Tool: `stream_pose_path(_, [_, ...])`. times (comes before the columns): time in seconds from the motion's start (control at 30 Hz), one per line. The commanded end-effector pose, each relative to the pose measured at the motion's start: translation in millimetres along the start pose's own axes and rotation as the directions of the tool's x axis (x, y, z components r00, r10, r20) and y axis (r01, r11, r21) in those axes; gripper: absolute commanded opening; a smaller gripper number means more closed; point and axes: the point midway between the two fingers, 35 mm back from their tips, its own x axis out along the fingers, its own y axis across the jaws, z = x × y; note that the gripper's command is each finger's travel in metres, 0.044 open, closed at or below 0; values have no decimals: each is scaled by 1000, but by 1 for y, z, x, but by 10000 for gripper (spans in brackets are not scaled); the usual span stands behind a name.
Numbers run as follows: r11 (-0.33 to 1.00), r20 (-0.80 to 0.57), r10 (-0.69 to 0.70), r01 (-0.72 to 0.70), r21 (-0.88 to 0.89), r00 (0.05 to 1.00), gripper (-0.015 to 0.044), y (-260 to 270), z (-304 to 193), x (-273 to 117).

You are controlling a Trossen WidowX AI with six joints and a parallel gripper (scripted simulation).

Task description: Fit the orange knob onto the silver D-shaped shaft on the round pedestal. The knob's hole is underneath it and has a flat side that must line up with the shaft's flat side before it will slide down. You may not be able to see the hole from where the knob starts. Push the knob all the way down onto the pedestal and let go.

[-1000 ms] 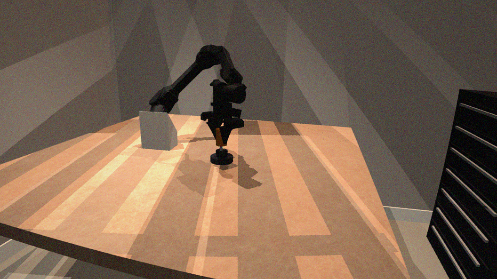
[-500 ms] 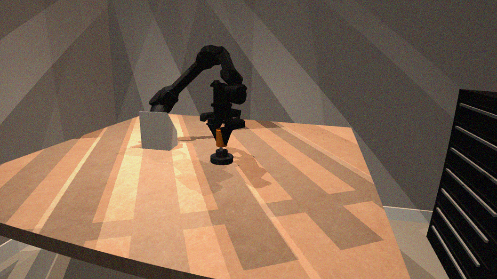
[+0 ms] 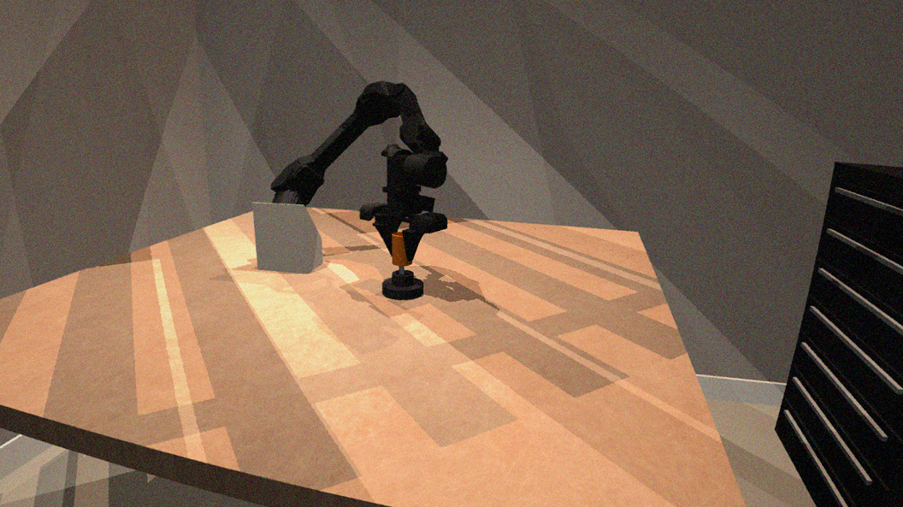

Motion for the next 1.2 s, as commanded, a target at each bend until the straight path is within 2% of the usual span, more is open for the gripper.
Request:
stream_pose_path(0.0, [996, -2, -1, 1, -93, 1000, 0, -1, -1, 0])
stream_pose_path(0.77, [996, -2, -1, 1, -93, 1000, 0, -1, 1, -1])
stream_pose_path(1.0, [958, -2, -1, 1, -288, 1000, 0, -2, 0, -1])
stream_pose_path(1.17, [955, -1, -1, 1, -298, 1000, 0, -2, -1, 1])
